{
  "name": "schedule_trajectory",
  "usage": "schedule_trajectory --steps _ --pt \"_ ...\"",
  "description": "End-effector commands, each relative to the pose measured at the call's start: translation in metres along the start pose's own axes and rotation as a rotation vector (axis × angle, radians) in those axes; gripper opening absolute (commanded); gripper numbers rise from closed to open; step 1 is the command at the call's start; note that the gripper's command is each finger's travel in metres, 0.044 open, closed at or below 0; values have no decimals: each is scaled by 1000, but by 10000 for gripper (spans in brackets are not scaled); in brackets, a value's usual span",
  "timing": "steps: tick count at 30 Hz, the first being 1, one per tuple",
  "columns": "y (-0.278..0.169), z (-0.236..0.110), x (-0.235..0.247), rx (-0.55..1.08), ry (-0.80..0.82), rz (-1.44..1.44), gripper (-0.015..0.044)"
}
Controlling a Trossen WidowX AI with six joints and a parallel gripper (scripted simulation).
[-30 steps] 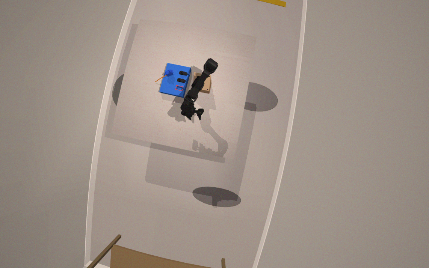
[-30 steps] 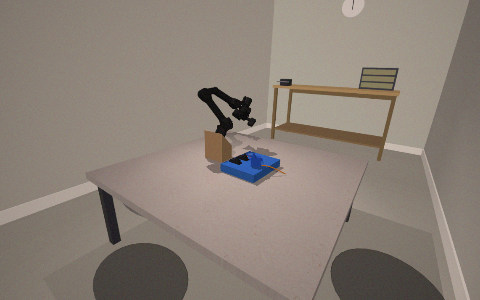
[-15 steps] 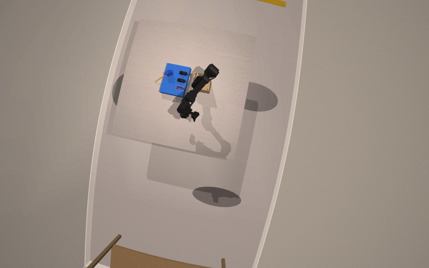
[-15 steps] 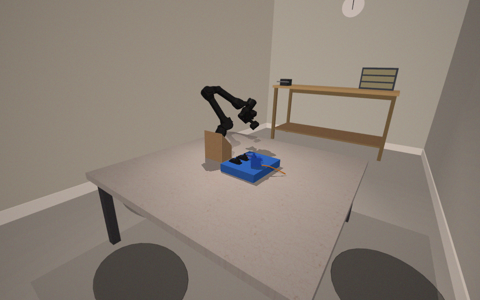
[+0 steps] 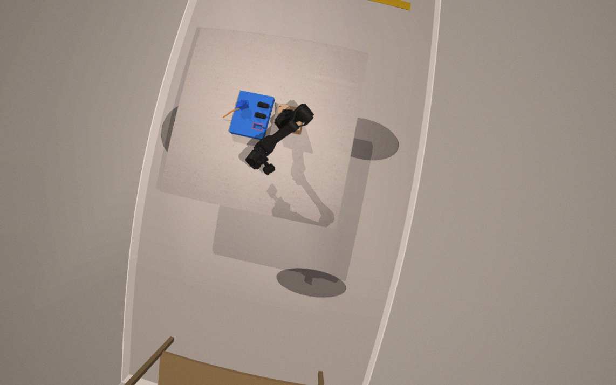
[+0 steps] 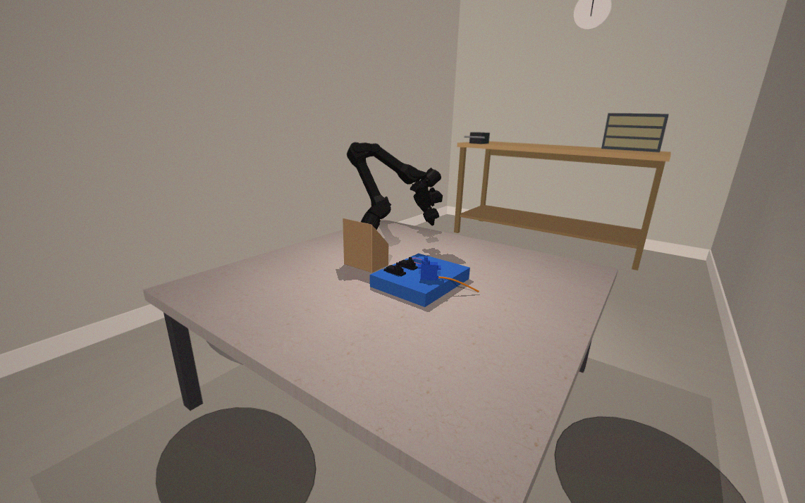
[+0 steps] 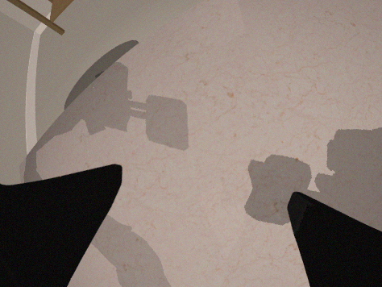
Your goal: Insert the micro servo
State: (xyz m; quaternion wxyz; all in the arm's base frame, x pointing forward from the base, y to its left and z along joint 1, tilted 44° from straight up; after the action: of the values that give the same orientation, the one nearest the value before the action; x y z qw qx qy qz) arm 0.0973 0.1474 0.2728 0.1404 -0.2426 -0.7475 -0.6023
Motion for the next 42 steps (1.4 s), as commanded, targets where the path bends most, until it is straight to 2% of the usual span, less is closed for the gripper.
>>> schedule_trajectory --steps 1,23,42 --pt "7 2 -12 11 -60 107 440" --pt "26 -1 -94 17 -369 655 440" --pt "28 -26 -170 -56 -570 1218 440"
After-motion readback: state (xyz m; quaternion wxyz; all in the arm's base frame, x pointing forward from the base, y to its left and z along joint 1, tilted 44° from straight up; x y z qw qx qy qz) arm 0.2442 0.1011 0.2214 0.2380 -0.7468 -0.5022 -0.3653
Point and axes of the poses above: the point midway between the two fingers, 35 mm back from their tips, its own z axis out along the fingers, its own x axis across the jaws, y = z × x, the point moved 8 cm from there along -z, back along the fingers, and after that the axes turned 11 degrees about -z, right-handed, at the moved point
